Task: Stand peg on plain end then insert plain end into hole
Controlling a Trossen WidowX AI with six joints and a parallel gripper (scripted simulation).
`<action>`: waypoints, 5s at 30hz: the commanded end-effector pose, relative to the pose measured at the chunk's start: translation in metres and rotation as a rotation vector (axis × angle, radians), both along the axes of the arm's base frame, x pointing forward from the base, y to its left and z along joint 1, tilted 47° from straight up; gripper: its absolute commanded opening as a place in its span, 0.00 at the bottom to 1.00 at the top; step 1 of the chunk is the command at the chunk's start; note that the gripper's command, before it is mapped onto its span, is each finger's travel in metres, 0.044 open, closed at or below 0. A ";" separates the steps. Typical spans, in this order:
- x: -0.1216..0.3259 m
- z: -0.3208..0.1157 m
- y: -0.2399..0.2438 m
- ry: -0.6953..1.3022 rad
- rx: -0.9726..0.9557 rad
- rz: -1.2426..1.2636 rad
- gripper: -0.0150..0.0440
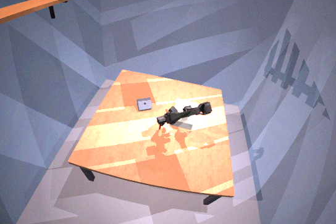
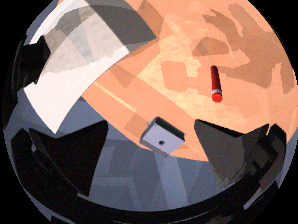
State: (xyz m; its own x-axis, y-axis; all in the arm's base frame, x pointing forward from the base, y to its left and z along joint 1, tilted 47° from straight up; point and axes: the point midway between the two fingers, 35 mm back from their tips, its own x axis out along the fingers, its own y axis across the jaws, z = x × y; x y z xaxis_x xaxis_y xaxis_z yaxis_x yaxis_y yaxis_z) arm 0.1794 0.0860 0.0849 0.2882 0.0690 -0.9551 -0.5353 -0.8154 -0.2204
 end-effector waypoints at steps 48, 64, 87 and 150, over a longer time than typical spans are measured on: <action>0.031 0.008 0.040 0.255 0.738 0.109 1.00; 0.034 -0.009 0.057 0.256 0.734 0.109 1.00; 0.032 -0.033 0.085 0.255 0.741 0.109 1.00; 0.049 0.010 0.014 0.244 0.696 0.062 0.25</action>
